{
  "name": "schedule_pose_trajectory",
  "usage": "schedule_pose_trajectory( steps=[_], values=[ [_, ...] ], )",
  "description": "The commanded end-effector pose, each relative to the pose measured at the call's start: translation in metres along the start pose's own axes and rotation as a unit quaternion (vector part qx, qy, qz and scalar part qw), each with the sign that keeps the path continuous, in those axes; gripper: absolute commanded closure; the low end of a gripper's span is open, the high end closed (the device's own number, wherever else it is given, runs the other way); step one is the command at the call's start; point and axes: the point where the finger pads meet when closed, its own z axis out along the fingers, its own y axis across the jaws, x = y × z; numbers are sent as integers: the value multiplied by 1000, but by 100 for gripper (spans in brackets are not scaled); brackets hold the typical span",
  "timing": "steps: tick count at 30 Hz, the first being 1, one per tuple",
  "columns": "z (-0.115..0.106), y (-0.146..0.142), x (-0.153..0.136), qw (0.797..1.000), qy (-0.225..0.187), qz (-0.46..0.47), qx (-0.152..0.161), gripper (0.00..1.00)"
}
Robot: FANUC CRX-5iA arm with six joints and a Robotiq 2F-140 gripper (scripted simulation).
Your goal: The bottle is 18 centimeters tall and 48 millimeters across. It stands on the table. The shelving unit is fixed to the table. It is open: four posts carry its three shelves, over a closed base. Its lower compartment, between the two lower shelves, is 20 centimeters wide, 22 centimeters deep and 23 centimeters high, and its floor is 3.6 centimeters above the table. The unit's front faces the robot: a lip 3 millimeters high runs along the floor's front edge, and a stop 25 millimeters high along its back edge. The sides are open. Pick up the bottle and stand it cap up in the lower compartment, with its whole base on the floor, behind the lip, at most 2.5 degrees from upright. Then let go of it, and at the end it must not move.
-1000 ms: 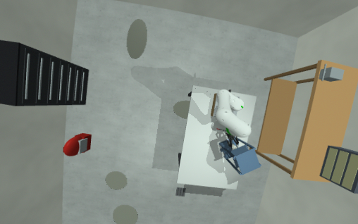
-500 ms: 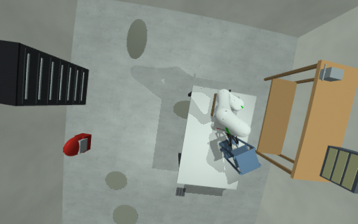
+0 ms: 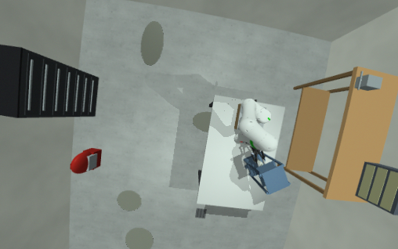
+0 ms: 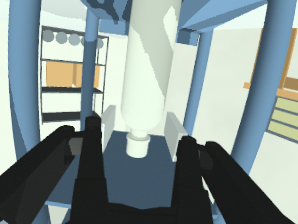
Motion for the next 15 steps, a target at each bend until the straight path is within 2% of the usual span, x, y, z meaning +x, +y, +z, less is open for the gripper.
schedule_pose_trajectory(
  steps=[1, 15],
  values=[
    [-4, 0, 0, 1000, 0, 0, 0, 60],
    [-16, 0, 0, 1000, 0, 0, 0, 60]
  ],
)
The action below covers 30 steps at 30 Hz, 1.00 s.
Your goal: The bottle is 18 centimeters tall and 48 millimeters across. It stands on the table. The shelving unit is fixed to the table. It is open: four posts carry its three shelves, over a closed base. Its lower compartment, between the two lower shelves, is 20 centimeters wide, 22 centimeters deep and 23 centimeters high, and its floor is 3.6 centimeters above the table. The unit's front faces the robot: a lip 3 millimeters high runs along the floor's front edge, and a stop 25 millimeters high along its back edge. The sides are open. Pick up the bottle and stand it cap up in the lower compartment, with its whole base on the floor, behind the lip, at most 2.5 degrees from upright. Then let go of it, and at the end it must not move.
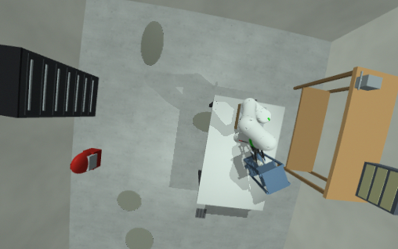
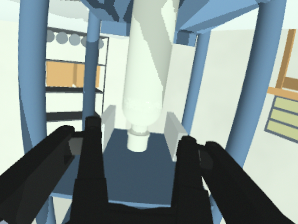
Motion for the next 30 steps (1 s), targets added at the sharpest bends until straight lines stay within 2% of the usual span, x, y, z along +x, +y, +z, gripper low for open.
schedule_pose_trajectory(
  steps=[1, 30],
  values=[
    [-4, 0, 0, 1000, 0, 0, 0, 60],
    [-22, 0, 0, 1000, 0, 0, 0, 60]
  ],
)
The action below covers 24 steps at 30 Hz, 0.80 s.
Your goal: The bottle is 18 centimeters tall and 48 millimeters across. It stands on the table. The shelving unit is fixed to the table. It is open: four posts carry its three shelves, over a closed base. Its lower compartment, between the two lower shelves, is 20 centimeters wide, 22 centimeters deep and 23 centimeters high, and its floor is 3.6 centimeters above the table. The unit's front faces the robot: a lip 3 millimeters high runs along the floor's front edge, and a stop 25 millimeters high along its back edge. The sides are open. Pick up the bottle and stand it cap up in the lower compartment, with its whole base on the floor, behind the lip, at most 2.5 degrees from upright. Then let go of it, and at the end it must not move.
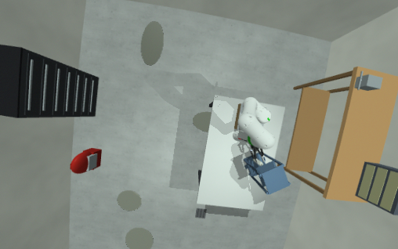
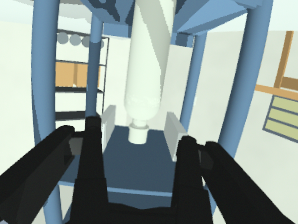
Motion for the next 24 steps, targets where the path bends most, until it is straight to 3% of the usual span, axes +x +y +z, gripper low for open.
schedule_pose_trajectory(
  steps=[1, 24],
  values=[
    [-2, 0, 0, 1000, 0, 0, 0, 60],
    [-5, 0, 0, 1000, 0, 0, 0, 60]
  ],
)
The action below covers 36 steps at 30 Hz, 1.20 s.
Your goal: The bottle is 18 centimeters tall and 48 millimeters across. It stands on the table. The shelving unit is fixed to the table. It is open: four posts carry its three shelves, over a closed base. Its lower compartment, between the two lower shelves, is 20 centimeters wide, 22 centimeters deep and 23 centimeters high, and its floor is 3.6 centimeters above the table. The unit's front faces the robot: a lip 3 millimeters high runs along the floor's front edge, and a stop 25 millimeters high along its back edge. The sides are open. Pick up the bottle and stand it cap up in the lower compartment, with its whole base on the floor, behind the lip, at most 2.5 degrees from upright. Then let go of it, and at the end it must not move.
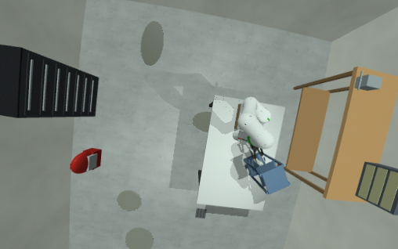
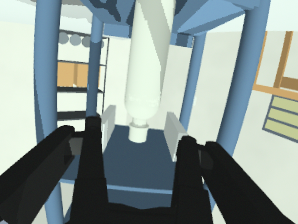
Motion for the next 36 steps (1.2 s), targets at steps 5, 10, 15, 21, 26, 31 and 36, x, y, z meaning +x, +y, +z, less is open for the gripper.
schedule_pose_trajectory(
  steps=[5, 10, 15, 21, 26, 31, 36],
  values=[
    [0, 0, 0, 1000, 0, 0, 0, 60],
    [-3, 0, 0, 1000, 0, 0, 0, 60],
    [-10, 0, 0, 1000, 0, 0, 0, 60],
    [-25, 0, 0, 1000, 0, 0, 0, 60],
    [-34, 0, 0, 1000, 0, 0, 0, 60],
    [-49, 0, 0, 1000, 0, 0, 0, 60],
    [-63, 0, 0, 1000, 0, 0, 0, 60]
  ],
)
